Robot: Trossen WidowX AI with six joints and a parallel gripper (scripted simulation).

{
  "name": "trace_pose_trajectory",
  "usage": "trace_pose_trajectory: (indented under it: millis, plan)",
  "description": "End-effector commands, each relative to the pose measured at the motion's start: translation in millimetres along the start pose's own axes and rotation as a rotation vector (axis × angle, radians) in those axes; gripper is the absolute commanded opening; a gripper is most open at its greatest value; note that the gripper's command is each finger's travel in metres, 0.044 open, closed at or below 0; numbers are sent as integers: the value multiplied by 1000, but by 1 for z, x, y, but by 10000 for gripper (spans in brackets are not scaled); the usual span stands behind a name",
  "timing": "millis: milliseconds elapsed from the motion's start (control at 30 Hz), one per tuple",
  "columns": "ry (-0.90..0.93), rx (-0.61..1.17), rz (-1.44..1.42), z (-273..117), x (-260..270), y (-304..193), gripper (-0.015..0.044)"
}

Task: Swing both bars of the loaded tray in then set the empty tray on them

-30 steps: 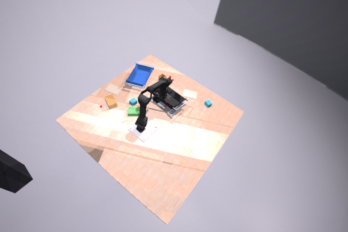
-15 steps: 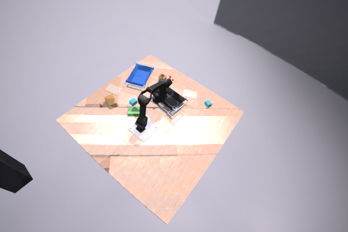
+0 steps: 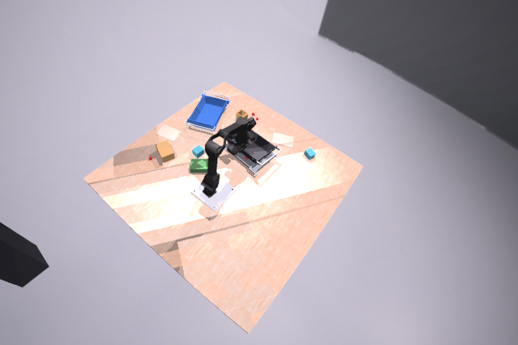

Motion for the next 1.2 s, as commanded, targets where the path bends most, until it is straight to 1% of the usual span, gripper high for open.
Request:
trace_pose_trajectory:
  millis: [0,867,1167]
  plan:
    - [19,1,10,3,4,-2,0]
    - [19,1,10,3,4,-2,0]
    - [19,1,10,12,7,-4,0]
Point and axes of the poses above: the point midway between the two fingers, 35 mm back from their tips, its own z axis out along the fingers, its own x axis across the jaws, y = z × x, the point moved 1 cm from there along -z, back along the fingers, and after that the axes turned 8 degrees about -z, right-handed, at the moved point
